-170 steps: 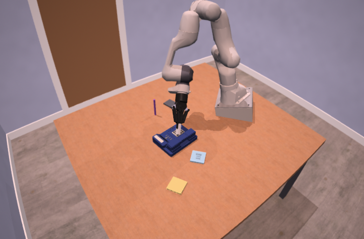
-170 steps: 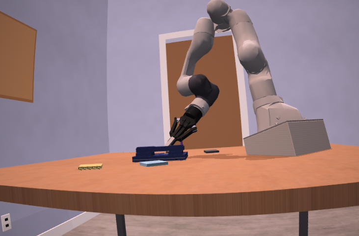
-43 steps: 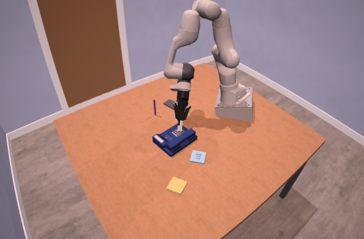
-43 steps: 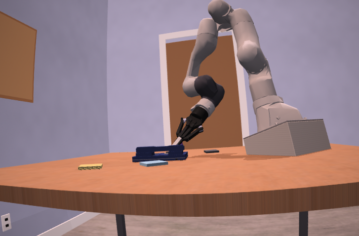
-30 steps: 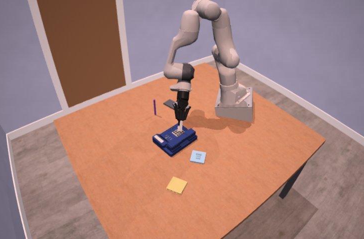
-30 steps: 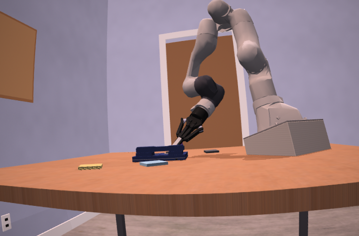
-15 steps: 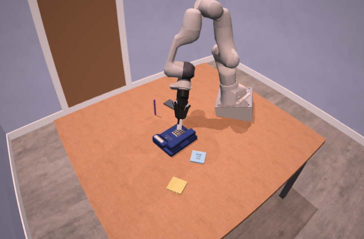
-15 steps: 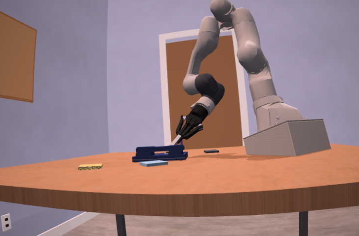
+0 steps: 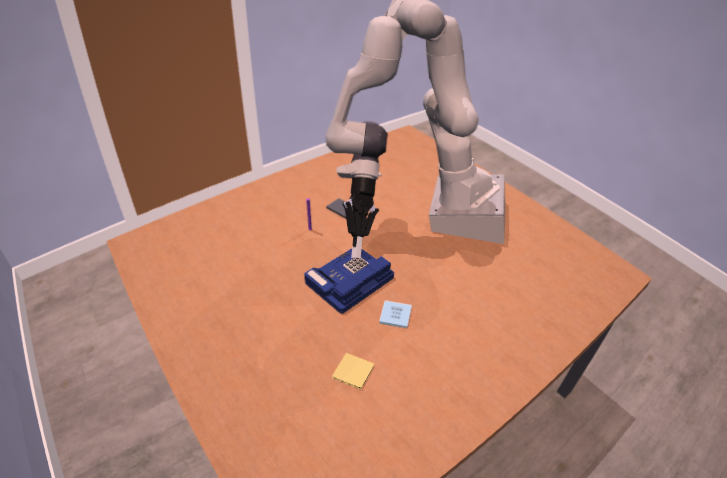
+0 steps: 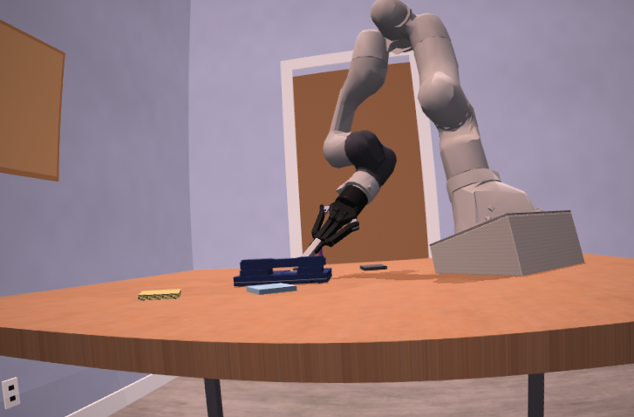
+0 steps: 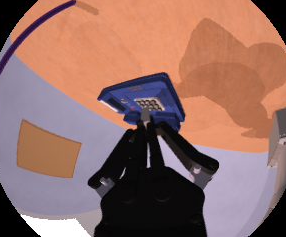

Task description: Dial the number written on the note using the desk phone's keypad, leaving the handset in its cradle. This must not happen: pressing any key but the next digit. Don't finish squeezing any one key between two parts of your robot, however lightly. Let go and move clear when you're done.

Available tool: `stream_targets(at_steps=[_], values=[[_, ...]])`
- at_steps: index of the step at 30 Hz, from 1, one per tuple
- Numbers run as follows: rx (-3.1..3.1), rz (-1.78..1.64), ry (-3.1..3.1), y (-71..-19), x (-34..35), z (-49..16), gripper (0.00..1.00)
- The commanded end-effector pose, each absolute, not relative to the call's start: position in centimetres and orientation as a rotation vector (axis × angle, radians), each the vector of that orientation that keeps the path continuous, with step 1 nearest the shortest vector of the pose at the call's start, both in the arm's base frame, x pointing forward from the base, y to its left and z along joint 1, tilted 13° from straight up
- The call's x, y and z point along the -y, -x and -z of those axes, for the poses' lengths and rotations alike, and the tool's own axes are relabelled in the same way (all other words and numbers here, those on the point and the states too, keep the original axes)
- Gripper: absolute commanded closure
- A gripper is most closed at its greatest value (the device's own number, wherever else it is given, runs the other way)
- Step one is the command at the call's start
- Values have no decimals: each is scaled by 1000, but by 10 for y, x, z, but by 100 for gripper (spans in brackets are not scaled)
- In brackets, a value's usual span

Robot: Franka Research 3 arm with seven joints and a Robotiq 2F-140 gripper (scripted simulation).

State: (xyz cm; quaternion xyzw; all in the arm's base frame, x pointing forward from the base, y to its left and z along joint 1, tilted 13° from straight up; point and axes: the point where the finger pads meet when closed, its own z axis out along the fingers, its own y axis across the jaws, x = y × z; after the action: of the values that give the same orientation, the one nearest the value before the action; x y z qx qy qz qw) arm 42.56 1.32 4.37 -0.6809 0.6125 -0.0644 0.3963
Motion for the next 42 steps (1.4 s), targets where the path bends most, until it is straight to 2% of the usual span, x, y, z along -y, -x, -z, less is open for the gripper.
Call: stream_targets(at_steps=[1,42], values=[[-1559,157,1715,-427,-11,-45,100],[-1559,157,1715,-429,-7,-37,100]])
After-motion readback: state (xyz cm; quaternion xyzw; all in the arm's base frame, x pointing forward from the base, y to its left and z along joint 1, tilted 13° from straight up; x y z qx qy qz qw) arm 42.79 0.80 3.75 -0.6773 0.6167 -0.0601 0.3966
